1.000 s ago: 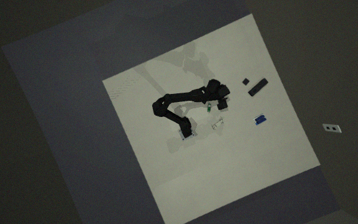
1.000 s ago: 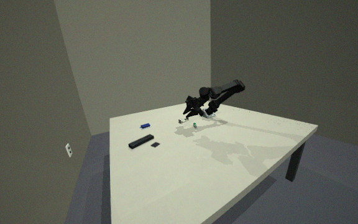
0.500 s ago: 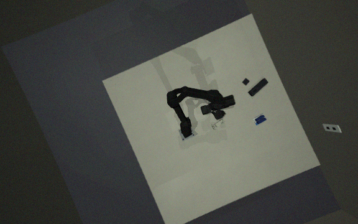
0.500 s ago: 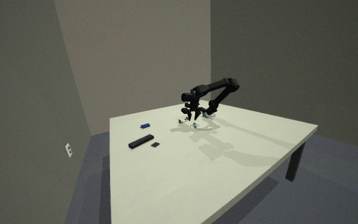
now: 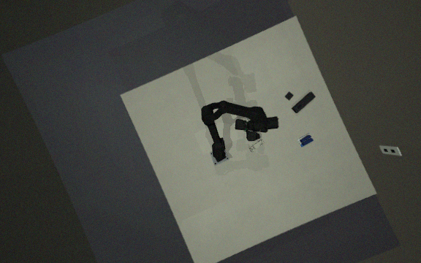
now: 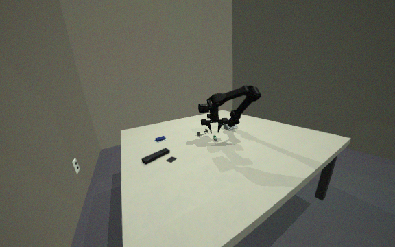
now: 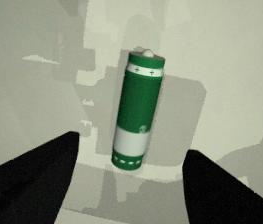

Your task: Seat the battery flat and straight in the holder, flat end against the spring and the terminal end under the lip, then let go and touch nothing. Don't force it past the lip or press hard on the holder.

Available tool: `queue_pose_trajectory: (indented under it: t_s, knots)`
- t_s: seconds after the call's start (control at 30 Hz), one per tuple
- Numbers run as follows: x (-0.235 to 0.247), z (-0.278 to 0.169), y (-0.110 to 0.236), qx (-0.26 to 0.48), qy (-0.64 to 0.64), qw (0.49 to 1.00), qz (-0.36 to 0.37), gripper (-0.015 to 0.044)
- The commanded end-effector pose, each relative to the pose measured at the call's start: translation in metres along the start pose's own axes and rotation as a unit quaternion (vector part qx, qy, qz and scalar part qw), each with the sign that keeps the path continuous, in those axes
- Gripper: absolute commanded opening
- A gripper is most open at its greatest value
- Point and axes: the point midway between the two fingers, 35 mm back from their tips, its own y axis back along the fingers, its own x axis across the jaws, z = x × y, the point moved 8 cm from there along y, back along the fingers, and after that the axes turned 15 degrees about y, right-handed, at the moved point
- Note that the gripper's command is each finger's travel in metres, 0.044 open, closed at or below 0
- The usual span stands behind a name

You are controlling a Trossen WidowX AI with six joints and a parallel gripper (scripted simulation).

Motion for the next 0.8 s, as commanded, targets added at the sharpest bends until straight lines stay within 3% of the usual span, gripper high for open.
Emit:
queue_pose_trajectory:
  t_s: [0.0, 0.77]
  knots:
    - [0.0, 0.0, -0.006, 0.002, -0.003, 1.0, -0.002, 0.0223]
    - [-0.001, 0.0, -0.043, 0.003, -0.003, 1.0, -0.002, 0.0223]
